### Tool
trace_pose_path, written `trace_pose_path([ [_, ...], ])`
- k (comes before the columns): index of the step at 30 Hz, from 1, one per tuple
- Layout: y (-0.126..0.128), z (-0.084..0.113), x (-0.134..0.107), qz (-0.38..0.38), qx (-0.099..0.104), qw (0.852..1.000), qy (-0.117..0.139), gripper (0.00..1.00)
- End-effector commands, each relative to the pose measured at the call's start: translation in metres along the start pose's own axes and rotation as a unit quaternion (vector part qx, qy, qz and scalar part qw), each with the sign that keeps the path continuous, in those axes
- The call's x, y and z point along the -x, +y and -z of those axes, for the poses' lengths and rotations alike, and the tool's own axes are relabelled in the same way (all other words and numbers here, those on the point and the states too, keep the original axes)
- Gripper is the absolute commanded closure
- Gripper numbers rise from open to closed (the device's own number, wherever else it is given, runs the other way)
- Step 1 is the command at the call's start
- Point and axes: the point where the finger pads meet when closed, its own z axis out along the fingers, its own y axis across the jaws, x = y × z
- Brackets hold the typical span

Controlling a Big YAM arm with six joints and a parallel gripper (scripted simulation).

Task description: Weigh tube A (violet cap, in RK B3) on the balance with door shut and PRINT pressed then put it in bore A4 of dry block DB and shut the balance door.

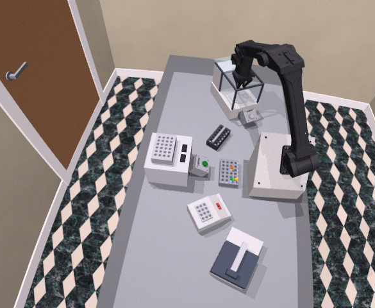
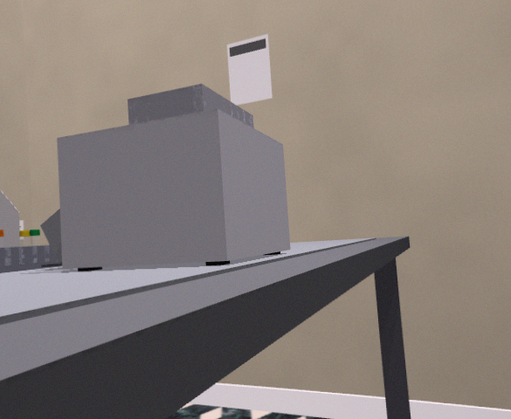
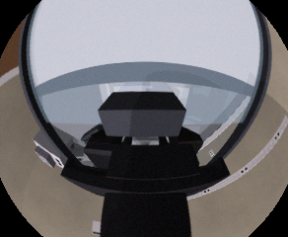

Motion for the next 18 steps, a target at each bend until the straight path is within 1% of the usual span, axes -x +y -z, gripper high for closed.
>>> trace_pose_path([
  [1,0.001,0.013,0.012,0.005,-0.002,1.0,-0.015,0.64],
  [15,0.001,0.013,0.012,0.005,-0.002,1.0,-0.015,0.64],
  [16,0.004,0.032,0.017,0.012,-0.003,1.0,-0.026,0.64],
  [18,0.001,0.042,0.023,0.011,-0.001,0.999,-0.035,0.64],
])
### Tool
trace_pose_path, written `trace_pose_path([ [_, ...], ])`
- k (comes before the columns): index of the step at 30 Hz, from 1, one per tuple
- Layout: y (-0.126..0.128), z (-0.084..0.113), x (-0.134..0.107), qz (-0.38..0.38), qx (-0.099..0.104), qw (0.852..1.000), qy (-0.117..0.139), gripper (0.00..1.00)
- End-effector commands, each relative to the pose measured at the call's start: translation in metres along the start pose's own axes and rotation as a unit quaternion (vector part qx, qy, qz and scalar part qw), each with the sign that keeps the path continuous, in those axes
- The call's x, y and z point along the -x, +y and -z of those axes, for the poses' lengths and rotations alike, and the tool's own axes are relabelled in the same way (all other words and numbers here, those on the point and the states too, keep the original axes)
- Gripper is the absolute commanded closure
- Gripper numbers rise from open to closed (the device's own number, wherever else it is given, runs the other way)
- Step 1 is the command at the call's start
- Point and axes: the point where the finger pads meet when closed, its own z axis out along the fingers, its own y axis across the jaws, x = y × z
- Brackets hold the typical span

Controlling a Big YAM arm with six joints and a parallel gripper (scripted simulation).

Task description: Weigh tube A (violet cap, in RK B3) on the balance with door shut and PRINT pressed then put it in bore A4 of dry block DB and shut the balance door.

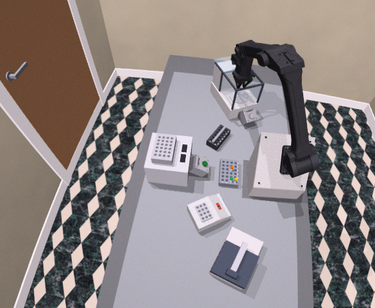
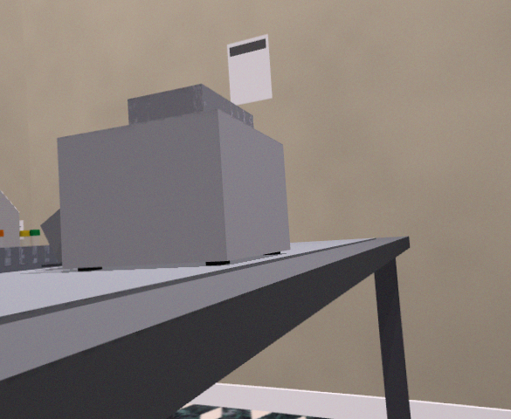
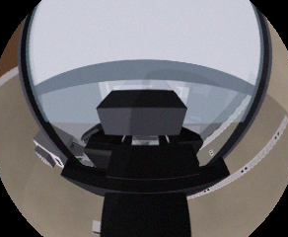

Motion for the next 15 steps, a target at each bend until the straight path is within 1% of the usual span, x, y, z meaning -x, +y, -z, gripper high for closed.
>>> trace_pose_path([
  [1,0.001,0.044,0.024,0.01,-0.001,0.999,-0.038,0.64],
  [7,0.005,0.053,0.024,0.014,-0.004,0.999,-0.036,0.64],
  [11,0.0,0.061,0.023,0.01,-0.001,0.999,-0.038,0.64],
  [14,0.0,0.062,0.021,0.009,-0.001,0.999,-0.036,0.64],
  [15,0.006,0.053,0.014,0.011,-0.005,1.0,-0.024,0.64],
])
